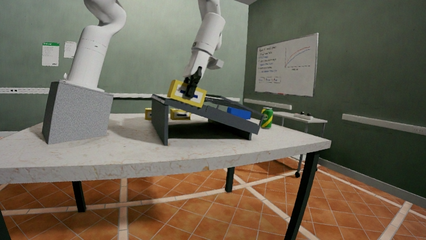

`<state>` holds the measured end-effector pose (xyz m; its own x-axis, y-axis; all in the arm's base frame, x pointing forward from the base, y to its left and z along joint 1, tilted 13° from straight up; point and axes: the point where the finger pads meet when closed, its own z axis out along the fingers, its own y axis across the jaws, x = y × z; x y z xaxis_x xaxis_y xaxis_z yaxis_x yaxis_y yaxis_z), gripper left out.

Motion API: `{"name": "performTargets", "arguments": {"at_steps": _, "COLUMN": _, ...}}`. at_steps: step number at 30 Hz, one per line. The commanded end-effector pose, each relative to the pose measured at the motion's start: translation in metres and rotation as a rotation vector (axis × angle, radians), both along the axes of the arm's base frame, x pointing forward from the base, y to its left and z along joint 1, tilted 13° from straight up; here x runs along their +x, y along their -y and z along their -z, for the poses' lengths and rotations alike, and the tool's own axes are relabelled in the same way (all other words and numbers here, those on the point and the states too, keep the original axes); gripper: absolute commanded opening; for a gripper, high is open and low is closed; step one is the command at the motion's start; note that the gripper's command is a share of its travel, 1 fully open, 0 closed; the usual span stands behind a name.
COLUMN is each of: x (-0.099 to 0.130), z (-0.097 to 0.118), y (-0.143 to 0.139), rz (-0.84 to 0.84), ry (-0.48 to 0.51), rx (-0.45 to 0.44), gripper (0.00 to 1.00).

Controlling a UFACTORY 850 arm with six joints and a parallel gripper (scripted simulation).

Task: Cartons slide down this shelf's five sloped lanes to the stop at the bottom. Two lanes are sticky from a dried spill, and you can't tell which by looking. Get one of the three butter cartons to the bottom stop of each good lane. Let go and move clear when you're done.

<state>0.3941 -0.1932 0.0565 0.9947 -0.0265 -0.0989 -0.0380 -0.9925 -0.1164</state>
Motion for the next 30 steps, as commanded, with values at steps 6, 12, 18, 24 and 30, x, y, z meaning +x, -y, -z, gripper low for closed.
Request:
{"name": "performTargets", "arguments": {"at_steps": 6, "x": 0.0002, "z": 0.002, "y": -0.0001, "rz": 0.0, "ry": 0.001, "rx": -0.001, "gripper": 0.0}}
{"name": "performTargets", "arguments": {"at_steps": 12, "x": 0.0002, "z": 0.002, "y": -0.0001, "rz": 0.0, "ry": 0.001, "rx": -0.001, "gripper": 0.0}}
{"name": "performTargets", "arguments": {"at_steps": 18, "x": 0.0001, "z": 0.0048, "y": -0.0005, "rz": 0.0, "ry": 0.001, "rx": -0.001, "gripper": 0.0}}
{"name": "performTargets", "arguments": {"at_steps": 24, "x": 0.0001, "z": 0.0048, "y": -0.0005, "rz": 0.0, "ry": 0.001, "rx": -0.001, "gripper": 0.0}}
{"name": "performTargets", "arguments": {"at_steps": 30, "x": 0.0001, "z": 0.0048, "y": -0.0005, "rz": 0.0, "ry": 0.001, "rx": -0.001, "gripper": 0.0}}
